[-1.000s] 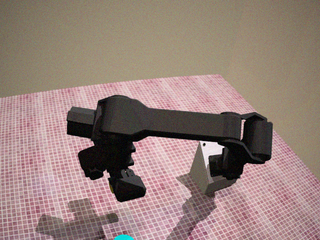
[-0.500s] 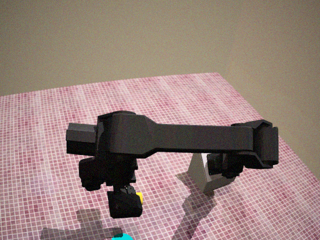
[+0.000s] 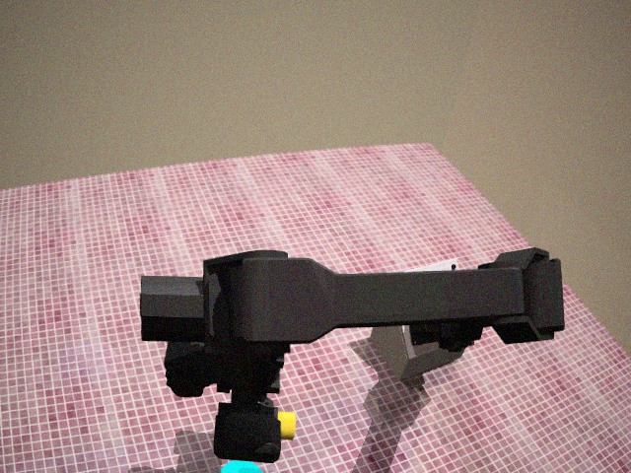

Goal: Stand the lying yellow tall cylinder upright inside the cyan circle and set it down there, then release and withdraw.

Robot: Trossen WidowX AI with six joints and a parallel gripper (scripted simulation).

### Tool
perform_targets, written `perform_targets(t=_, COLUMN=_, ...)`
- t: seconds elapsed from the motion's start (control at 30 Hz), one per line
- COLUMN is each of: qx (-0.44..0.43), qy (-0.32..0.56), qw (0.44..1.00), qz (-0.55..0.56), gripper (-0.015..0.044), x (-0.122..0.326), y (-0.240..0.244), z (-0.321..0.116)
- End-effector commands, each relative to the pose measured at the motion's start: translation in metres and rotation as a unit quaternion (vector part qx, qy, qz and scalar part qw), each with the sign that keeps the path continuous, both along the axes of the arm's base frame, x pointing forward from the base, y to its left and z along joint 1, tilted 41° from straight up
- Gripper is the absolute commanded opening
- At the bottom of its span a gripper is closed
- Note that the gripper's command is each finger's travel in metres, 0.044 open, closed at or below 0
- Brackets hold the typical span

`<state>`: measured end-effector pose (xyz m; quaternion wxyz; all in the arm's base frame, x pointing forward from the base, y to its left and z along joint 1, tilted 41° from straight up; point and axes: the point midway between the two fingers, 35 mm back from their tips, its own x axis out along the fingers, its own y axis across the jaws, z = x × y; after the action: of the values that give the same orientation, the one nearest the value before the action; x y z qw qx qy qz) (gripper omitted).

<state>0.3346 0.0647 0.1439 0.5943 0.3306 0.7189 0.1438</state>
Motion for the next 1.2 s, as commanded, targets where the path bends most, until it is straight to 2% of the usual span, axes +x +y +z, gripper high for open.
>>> perform_targets(t=0.0, qx=0.0, qy=0.002, qw=1.0, qz=-0.008, gripper=0.0105, x=0.001, y=0.001, z=0.003)
perform_targets(t=1.17, qx=-0.102, qy=-0.053, qw=0.993, qz=0.003, gripper=0.0105, x=-0.006, y=0.005, z=-0.019)
